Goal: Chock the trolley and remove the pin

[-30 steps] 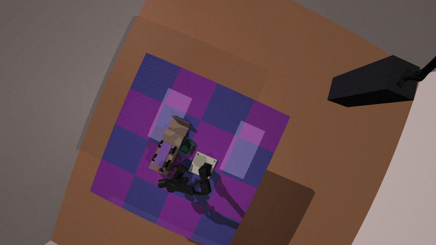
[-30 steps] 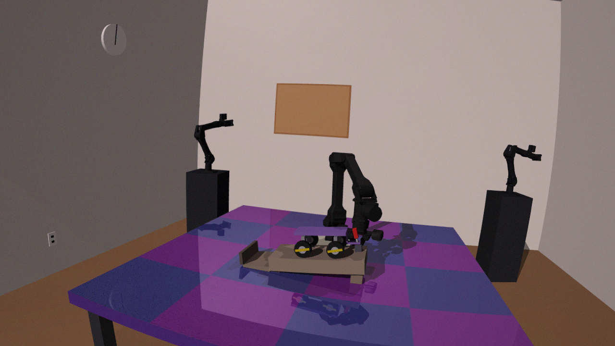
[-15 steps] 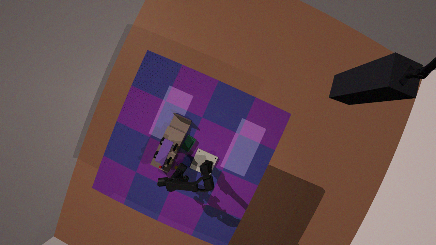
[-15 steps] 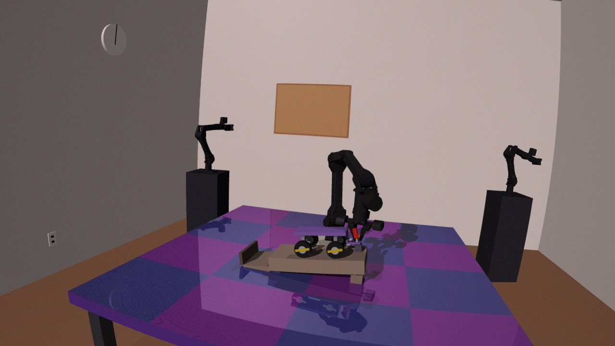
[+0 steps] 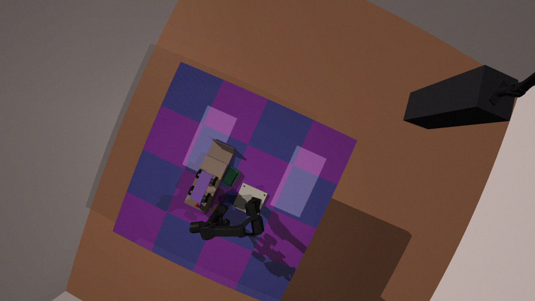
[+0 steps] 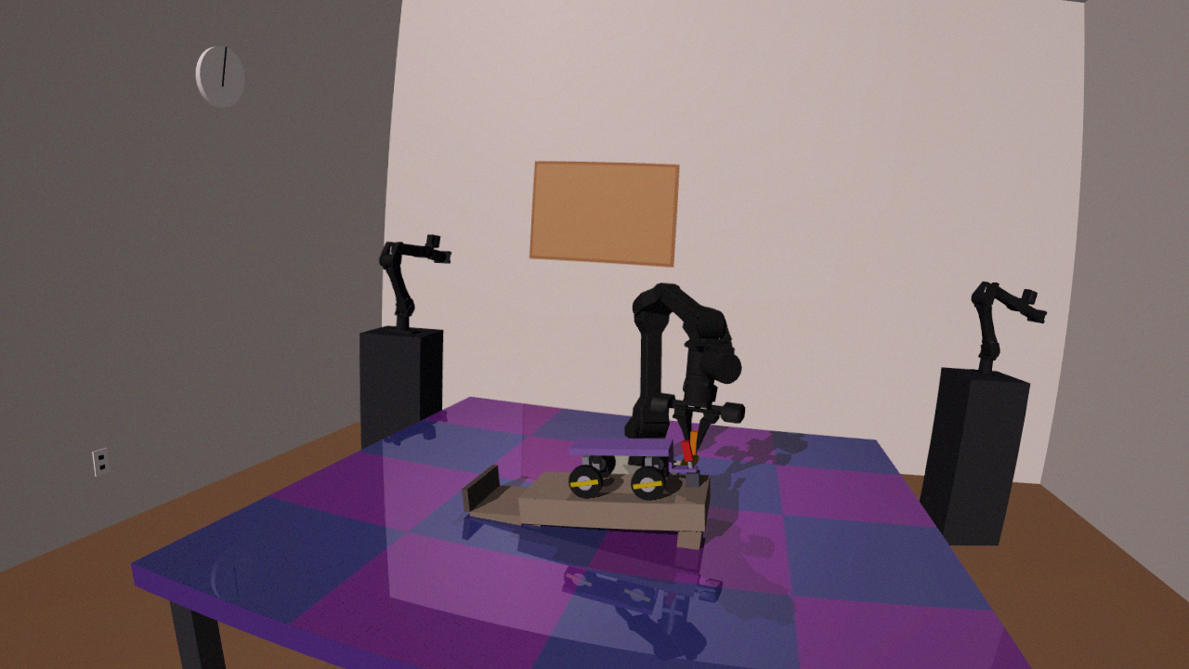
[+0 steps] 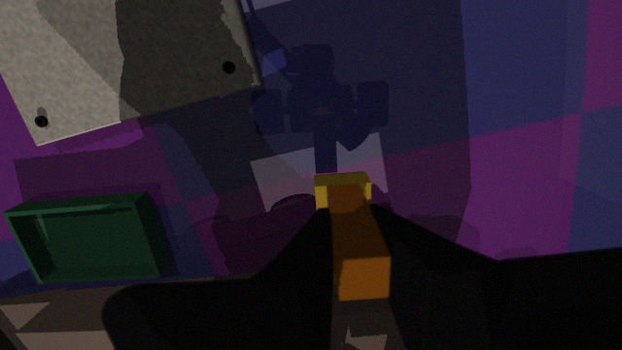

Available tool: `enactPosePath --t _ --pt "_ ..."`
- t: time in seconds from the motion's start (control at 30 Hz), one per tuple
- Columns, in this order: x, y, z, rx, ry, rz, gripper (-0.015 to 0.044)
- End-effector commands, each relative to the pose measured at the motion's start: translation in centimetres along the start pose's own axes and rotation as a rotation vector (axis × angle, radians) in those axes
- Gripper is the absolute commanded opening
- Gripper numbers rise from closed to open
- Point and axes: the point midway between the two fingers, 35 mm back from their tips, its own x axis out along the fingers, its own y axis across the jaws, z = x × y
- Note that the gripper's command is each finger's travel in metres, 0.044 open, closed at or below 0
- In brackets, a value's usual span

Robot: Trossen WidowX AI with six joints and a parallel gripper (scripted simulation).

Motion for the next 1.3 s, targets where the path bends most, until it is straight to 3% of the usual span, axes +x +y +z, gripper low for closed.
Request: enactPosePath --t 0.0,0.47,0.7,1.27 --pt "-1.4 -0.1 0.0 -0.006 0.000 -0.005 0.0000" --pt "-5.8 -0.2 0.0 -0.006 0.000 -0.005 0.0000" --pt "-6.0 -0.2 0.0 -0.001 0.000 -0.005 0.0000" --pt "-6.0 -0.2 0.0 0.548 0.000 -0.003 0.0000"
